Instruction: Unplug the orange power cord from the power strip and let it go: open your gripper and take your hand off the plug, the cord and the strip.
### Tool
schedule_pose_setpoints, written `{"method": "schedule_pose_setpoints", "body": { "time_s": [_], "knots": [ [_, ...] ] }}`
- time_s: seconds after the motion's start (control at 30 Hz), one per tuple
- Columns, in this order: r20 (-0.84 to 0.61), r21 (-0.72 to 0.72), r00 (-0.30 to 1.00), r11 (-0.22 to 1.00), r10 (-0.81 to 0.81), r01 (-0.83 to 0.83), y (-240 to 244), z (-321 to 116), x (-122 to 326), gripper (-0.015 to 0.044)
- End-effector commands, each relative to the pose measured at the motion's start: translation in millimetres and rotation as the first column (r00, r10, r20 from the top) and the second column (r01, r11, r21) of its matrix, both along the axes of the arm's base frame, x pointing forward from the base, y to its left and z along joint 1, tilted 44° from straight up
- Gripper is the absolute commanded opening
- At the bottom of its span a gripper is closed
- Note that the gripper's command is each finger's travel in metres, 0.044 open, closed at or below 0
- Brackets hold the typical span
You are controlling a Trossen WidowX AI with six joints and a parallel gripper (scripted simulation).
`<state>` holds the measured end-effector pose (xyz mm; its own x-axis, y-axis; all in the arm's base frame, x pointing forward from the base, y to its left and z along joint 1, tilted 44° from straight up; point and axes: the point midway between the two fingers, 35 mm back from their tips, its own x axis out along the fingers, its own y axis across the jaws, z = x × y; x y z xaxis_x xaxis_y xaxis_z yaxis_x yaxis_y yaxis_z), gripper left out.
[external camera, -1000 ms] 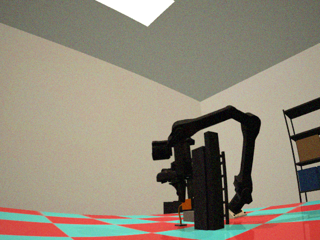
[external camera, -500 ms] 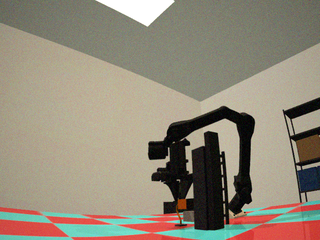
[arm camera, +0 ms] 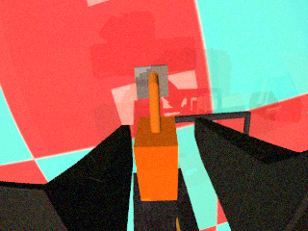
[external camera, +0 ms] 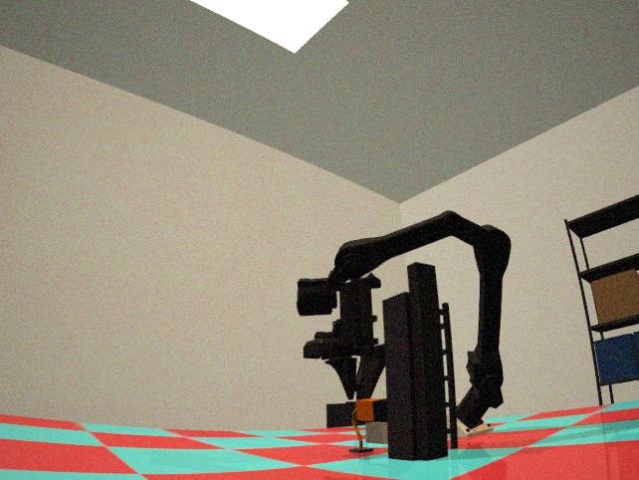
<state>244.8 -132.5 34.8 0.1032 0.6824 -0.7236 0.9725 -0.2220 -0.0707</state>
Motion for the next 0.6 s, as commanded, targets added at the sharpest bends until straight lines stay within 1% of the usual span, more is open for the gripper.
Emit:
{"method": "schedule_pose_setpoints", "body": {
  "time_s": [0.0, 0.57],
  "knots": [
    [-0.008, -0.007, 1.000, 1.000, -0.006, 0.006, -2.1, 1.8, -0.7, 0.0160],
    [-0.008, -0.006, 1.000, 1.000, -0.006, 0.006, 12.3, 15.6, 3.1, 0.0160]
  ]
}}
